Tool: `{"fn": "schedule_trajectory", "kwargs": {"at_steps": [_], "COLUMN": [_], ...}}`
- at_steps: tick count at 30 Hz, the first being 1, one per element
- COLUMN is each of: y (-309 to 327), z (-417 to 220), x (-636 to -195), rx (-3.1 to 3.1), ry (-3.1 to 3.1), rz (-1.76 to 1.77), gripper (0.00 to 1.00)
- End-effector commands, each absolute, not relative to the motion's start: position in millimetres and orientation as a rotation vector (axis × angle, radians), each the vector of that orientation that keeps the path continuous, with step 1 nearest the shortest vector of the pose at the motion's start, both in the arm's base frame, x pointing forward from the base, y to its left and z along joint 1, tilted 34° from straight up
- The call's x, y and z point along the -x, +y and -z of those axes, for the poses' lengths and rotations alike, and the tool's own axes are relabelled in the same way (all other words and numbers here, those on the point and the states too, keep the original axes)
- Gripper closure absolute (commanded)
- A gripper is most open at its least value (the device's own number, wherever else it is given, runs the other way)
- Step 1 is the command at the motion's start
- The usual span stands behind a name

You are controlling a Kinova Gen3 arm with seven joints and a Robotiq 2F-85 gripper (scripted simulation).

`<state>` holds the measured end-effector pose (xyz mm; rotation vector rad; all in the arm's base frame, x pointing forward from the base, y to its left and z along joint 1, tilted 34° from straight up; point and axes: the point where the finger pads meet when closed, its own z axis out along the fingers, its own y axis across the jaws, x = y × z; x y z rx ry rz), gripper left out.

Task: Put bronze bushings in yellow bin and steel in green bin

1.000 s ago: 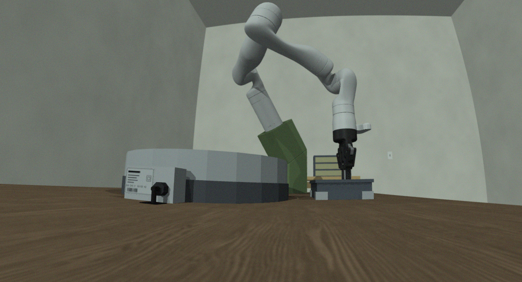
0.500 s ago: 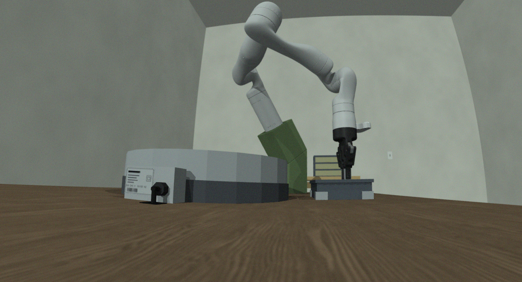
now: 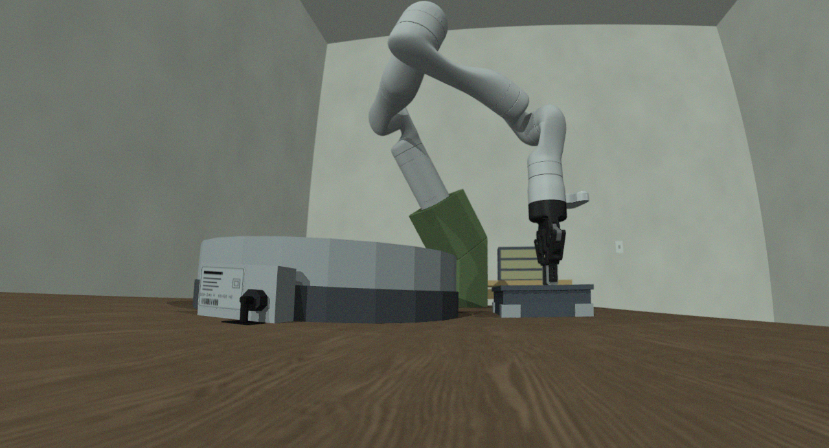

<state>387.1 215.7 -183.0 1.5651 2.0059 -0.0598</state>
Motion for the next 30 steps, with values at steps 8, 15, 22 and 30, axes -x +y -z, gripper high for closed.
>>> {"fn": "schedule_trajectory", "kwargs": {"at_steps": [8,15,22,30], "y": [233.7,250.6,259.1,259.0], "z": [145.2,108.1,89.6,90.0], "x": [-368.5,-349.7,-340.3,-340.0], "rx": [-1.564,-1.564,-1.564,-1.564], "ry": [2.006,2.006,2.006,2.007], "rz": [0.057,0.057,0.057,0.058], "gripper": [0.81,0.81,0.81,0.81]}}
